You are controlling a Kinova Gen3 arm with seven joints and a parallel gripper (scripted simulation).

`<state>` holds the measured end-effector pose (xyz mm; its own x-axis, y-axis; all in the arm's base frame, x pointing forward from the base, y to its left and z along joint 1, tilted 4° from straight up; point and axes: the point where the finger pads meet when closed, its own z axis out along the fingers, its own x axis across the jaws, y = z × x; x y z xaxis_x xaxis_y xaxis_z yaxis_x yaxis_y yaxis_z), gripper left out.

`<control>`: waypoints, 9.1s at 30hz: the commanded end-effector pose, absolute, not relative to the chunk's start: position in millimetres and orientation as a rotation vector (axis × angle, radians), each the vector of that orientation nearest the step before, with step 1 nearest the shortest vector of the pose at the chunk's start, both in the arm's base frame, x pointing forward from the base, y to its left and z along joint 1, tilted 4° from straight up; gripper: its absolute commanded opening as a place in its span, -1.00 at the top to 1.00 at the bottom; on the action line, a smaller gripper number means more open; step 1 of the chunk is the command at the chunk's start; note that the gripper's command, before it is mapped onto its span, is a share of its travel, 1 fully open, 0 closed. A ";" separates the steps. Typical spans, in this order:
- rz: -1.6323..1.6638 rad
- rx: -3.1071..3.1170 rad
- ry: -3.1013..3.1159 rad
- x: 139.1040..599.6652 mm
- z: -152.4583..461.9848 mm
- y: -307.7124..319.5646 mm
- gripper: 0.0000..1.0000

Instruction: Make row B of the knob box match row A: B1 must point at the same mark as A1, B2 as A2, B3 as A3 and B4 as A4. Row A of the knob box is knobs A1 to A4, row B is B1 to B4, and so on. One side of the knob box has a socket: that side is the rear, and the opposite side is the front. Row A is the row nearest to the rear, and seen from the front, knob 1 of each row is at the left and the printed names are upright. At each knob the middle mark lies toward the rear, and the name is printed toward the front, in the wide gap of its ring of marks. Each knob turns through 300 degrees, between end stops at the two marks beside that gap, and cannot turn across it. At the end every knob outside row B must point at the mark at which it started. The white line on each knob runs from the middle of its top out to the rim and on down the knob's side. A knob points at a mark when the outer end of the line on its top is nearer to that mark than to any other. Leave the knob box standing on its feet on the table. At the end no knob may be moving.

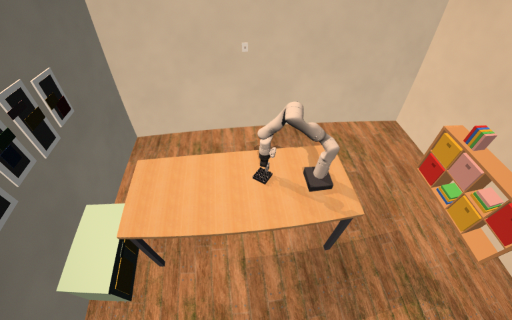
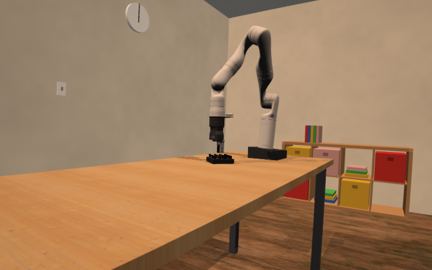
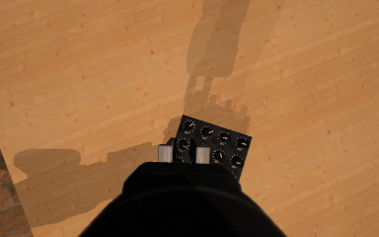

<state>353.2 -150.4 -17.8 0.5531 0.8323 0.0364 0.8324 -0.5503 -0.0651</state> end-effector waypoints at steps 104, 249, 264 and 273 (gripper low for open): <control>-0.004 -2.703 -1.451 353.3 -31.2 -149.7 0.40; -0.060 -1.621 -2.617 353.7 -20.7 -150.4 0.07; -0.060 -1.621 -2.617 354.6 6.5 -152.2 0.07; -0.060 -1.621 -2.617 354.6 6.7 -152.2 0.07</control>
